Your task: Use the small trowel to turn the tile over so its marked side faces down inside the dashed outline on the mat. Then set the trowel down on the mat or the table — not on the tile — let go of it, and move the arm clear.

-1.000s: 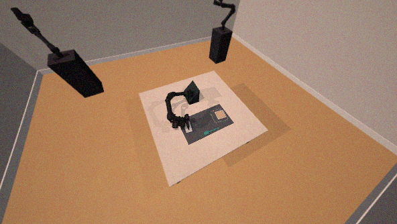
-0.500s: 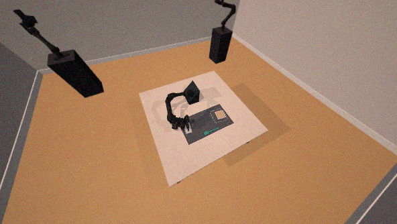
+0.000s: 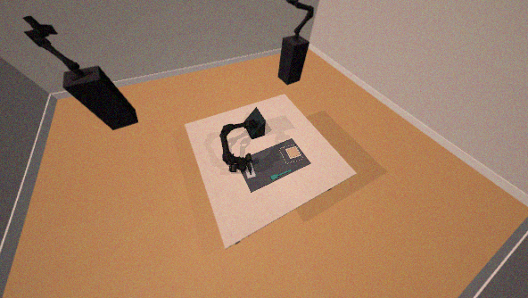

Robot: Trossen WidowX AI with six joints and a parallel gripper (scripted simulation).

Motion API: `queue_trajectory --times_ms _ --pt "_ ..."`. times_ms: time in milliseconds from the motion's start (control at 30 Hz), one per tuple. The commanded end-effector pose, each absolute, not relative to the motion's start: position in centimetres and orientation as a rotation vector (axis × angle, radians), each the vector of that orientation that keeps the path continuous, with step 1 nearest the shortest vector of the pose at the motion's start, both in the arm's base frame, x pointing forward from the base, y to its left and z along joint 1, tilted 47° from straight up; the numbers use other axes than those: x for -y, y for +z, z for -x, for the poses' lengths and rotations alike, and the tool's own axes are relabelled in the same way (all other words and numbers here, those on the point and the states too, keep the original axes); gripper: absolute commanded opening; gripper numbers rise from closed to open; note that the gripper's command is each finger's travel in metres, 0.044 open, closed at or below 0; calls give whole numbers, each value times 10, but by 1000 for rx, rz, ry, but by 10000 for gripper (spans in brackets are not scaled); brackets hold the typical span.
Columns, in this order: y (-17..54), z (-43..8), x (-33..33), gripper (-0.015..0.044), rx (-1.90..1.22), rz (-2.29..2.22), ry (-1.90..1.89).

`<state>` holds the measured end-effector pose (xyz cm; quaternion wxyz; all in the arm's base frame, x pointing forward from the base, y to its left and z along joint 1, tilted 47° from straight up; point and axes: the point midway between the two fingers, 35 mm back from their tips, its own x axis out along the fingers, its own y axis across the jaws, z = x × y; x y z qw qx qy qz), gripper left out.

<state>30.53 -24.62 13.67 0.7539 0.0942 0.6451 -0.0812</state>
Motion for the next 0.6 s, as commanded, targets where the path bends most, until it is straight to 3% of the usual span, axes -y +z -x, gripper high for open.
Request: queue_trajectory --times_ms 0,567 --pt "134 -305 246 300 -1412 -207 -171" --pt "180 -300 247 300 -1408 -205 -177"
